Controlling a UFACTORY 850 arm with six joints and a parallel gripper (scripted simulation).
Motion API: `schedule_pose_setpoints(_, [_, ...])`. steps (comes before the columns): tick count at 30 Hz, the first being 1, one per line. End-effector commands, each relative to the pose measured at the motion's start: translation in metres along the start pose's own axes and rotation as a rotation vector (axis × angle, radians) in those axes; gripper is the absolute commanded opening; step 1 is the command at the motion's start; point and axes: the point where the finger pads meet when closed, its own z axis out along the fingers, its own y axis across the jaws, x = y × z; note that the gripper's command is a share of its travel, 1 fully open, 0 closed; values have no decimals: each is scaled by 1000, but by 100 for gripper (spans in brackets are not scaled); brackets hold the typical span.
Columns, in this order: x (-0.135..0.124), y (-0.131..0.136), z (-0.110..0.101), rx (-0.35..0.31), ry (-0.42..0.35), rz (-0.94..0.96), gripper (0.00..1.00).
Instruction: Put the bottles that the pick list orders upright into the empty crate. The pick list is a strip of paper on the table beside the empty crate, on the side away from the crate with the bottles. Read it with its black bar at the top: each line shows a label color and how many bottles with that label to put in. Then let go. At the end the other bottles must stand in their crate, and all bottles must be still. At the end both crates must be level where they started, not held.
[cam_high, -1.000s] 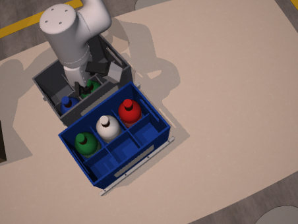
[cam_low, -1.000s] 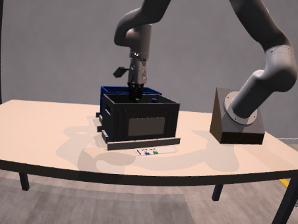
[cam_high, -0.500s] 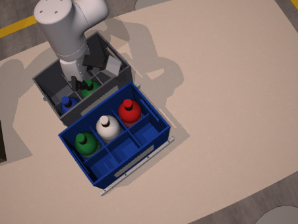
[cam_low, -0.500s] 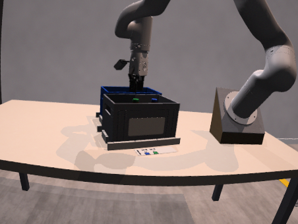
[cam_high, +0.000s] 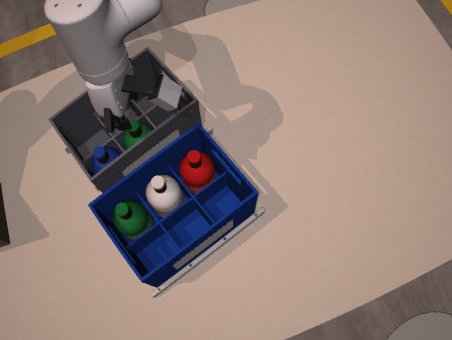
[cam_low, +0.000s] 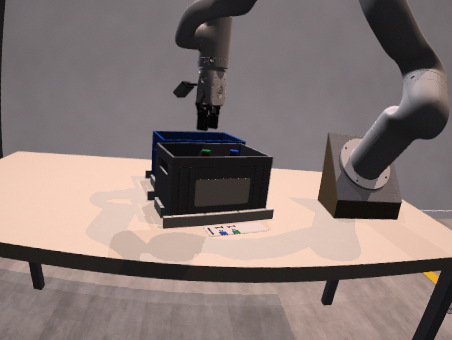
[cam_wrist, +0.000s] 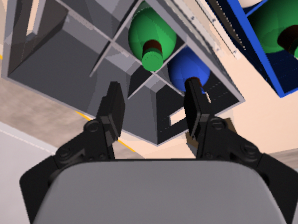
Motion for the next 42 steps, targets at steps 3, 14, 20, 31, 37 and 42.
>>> schedule_pose_setpoints(3, [1, 0, -1, 0, 2, -1, 65])
schedule_pose_setpoints(14, [1, 0, -1, 0, 2, -1, 65])
schedule_pose_setpoints(20, [1, 0, -1, 0, 2, -1, 65])
schedule_pose_setpoints(31, [1, 0, -1, 0, 2, -1, 65])
schedule_pose_setpoints(37, [-9, -7, -5, 0, 2, -1, 65])
schedule_pose_setpoints(42, [-24, -19, -12, 0, 2, -1, 65])
